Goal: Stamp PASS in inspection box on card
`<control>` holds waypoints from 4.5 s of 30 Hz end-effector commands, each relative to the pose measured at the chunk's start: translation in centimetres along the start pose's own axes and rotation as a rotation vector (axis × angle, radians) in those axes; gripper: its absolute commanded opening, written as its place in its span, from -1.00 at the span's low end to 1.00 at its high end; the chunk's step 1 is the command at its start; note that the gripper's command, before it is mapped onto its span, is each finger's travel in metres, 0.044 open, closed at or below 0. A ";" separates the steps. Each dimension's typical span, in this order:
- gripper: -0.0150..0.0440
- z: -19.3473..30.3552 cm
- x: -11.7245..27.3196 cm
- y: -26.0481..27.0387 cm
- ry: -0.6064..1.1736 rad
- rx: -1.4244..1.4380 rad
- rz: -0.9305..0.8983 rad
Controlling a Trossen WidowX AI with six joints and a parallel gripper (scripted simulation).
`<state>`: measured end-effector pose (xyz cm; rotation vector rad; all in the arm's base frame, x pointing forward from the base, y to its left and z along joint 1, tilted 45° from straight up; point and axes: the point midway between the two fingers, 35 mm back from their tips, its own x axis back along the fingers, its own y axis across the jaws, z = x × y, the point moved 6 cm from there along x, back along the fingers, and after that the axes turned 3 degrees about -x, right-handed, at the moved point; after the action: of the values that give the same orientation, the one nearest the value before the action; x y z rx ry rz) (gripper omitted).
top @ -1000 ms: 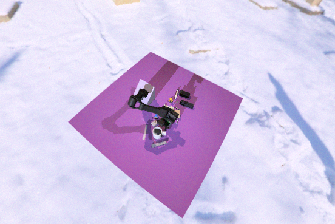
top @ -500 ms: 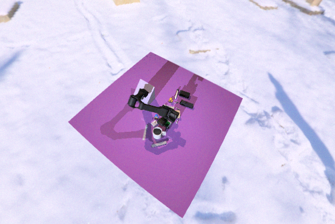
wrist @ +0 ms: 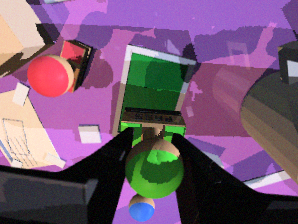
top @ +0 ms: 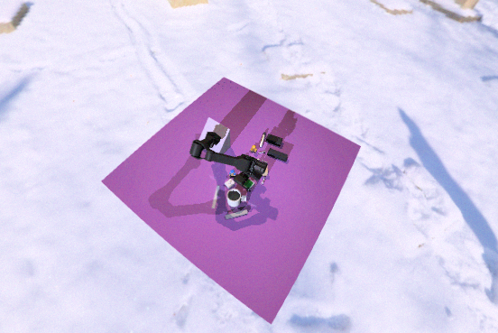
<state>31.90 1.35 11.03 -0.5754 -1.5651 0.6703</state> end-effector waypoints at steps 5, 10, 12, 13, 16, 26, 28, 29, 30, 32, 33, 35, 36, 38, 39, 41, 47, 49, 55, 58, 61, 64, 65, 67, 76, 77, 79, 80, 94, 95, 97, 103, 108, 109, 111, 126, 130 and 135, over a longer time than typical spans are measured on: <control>-0.49 0.0 1.4 0.0 -0.006 -0.004 -0.004; -0.49 0.1 1.8 0.2 -0.006 0.019 -0.005; -0.49 0.2 1.9 0.9 -0.007 0.081 -0.008; -0.49 0.3 1.9 1.3 -0.008 0.115 -0.010; -0.49 0.7 2.0 2.5 -0.011 0.218 -0.014; -0.49 2.1 2.1 6.1 -0.019 0.561 -0.023; -0.49 2.4 2.2 6.8 -0.021 0.629 -0.024; -0.49 2.6 2.2 7.1 -0.021 0.663 -0.024; -0.49 2.8 2.2 7.4 -0.022 0.697 -0.024; -0.49 3.2 2.2 8.1 -0.024 0.765 -0.024; -0.49 3.3 2.2 8.4 -0.024 0.800 -0.024; -0.49 3.7 2.2 9.1 -0.025 0.868 -0.024; -0.49 3.9 2.2 9.4 -0.026 0.902 -0.023; -0.49 4.3 2.2 10.0 -0.027 0.970 -0.023; -0.49 4.6 2.2 10.3 -0.027 1.004 -0.022; -0.49 5.0 2.2 10.9 -0.028 1.072 -0.021; -0.49 6.3 2.2 12.5 -0.028 1.275 -0.015; -0.49 6.8 2.1 13.0 -0.028 1.343 -0.013; -0.49 8.1 2.0 14.3 -0.026 1.522 -0.005; -0.49 8.2 2.0 14.4 -0.025 1.527 -0.005; -0.49 8.1 1.9 14.4 -0.026 1.527 -0.005; -0.49 8.1 1.7 14.4 -0.026 1.527 -0.005; -0.49 8.1 1.6 14.4 -0.026 1.527 -0.005; -0.49 8.1 1.5 14.4 -0.026 1.528 -0.006; -0.49 8.0 0.9 14.4 -0.026 1.528 -0.007; -0.49 8.0 0.8 14.4 -0.026 1.528 -0.007; -0.49 8.0 0.7 14.5 -0.026 1.528 -0.007; -0.49 8.0 0.6 14.5 -0.026 1.528 -0.007; -0.49 8.0 -0.3 14.5 -0.026 1.528 -0.008; -0.49 8.0 -0.4 14.5 -0.026 1.528 -0.009; -0.49 8.0 -0.5 14.5 -0.026 1.528 -0.009; -0.49 8.0 -0.9 14.5 -0.026 1.528 -0.009; -0.49 7.9 -1.3 14.5 -0.025 1.528 -0.010; -0.49 7.9 -1.3 14.5 -0.025 1.528 -0.010; -0.49 7.9 -1.5 14.5 -0.025 1.528 -0.010; -0.49 8.0 -2.5 14.5 -0.024 1.528 -0.010; -0.49 8.0 -2.8 14.5 -0.024 1.528 -0.011; -0.49 8.0 -3.1 14.5 -0.024 1.528 -0.011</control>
<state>23.94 8.87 -1.70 0.5908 -0.6910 1.5667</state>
